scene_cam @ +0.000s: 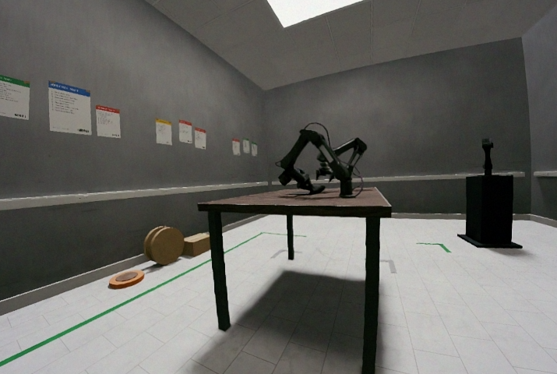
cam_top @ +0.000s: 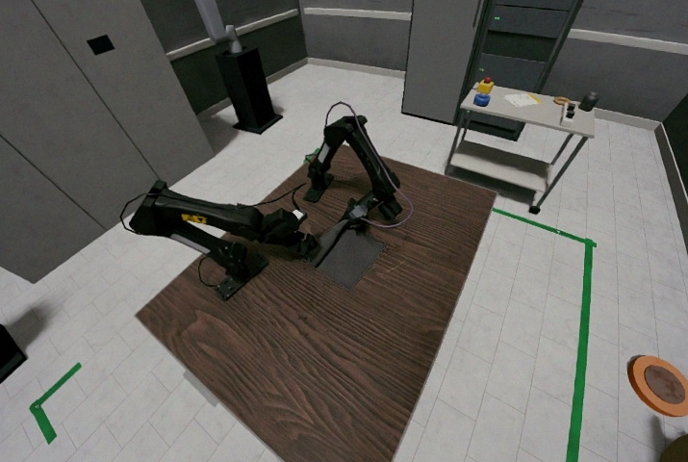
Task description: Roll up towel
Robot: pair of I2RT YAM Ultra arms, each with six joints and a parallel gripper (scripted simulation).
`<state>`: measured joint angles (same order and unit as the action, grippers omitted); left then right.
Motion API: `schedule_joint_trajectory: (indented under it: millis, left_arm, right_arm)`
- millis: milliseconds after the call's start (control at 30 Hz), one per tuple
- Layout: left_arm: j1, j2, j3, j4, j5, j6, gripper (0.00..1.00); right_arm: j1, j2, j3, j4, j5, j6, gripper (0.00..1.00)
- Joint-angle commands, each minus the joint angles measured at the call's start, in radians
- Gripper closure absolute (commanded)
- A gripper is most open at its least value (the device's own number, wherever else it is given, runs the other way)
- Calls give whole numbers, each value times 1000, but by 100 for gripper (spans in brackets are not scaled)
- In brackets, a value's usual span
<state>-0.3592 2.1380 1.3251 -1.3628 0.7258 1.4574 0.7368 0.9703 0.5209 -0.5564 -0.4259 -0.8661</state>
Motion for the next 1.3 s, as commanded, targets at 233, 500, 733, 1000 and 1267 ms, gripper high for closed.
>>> schedule_joint_trajectory:
  millis: [233,500,733,1000,1267]
  left_arm:
    - [5,69,63,-115,-20,23,75]
    - [5,90,52,-85,-21,23,75]
    - [5,92,52,-83,-21,23,75]
    - [5,92,52,-83,-21,23,75]
    - [5,92,52,-83,-21,23,75]
  right_arm:
    - [95,-72,-61,158,179,91,2]
    - [34,-51,-49,143,108,-2,2]
    - [34,-35,-106,212,104,-5,2]
    - [45,35,-235,408,112,3,2]
    - [56,102,-245,494,118,14,2]
